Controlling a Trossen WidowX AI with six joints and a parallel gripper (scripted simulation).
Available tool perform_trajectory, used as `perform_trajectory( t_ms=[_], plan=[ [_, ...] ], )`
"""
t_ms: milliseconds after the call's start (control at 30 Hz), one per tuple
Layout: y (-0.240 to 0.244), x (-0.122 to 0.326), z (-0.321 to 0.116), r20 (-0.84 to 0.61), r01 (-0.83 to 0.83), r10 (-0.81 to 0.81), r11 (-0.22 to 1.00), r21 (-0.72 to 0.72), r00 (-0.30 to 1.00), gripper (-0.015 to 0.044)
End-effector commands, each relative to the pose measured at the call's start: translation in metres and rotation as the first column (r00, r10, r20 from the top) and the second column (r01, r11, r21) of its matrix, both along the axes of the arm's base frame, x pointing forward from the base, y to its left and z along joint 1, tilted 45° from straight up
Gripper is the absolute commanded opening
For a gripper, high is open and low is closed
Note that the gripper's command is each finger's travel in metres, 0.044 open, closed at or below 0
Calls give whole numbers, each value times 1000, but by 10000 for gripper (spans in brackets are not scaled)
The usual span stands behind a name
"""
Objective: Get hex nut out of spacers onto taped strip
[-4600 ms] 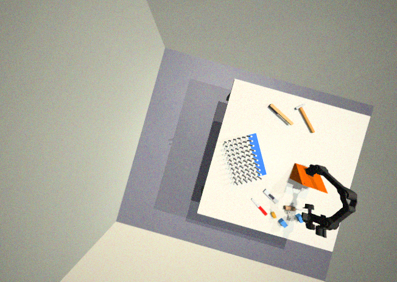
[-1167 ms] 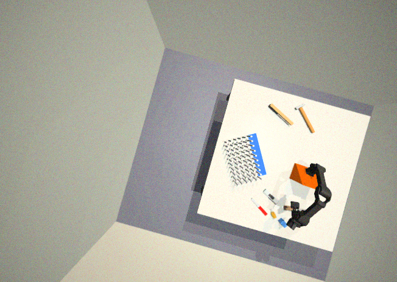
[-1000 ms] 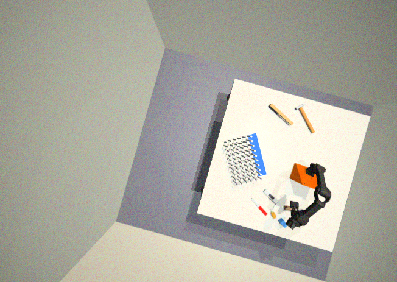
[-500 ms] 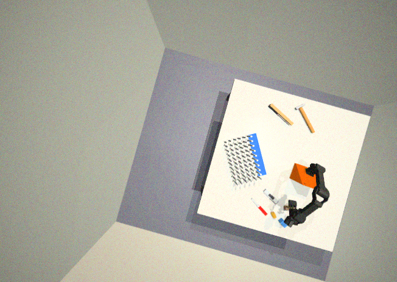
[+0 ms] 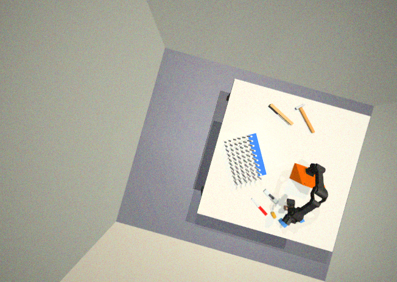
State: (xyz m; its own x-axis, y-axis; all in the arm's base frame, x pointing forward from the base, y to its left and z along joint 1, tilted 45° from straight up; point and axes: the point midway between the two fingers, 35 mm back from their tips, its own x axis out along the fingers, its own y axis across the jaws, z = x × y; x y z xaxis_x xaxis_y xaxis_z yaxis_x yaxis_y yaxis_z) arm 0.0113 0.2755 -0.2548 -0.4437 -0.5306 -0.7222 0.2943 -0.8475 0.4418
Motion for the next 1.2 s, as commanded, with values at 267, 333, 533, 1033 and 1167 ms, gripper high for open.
perform_trajectory(
  t_ms=[267, 333, 533, 1033, 1167],
  plan=[
    [-13, 2, -10, -1, -9, 9, 1000, -3, 1000, 228],
    [-13, 2, -10, -1, -9, 9, 1000, -3, 1000, 214],
    [-13, 2, -10, -1, -9, 9, 1000, -3, 1000, 174],
    [29, -1, 20, -2, -7, 7, 1000, -1, 1000, 0],
    [45, -3, 34, -2, -6, 6, 1000, -1, 1000, 0]
  ],
)
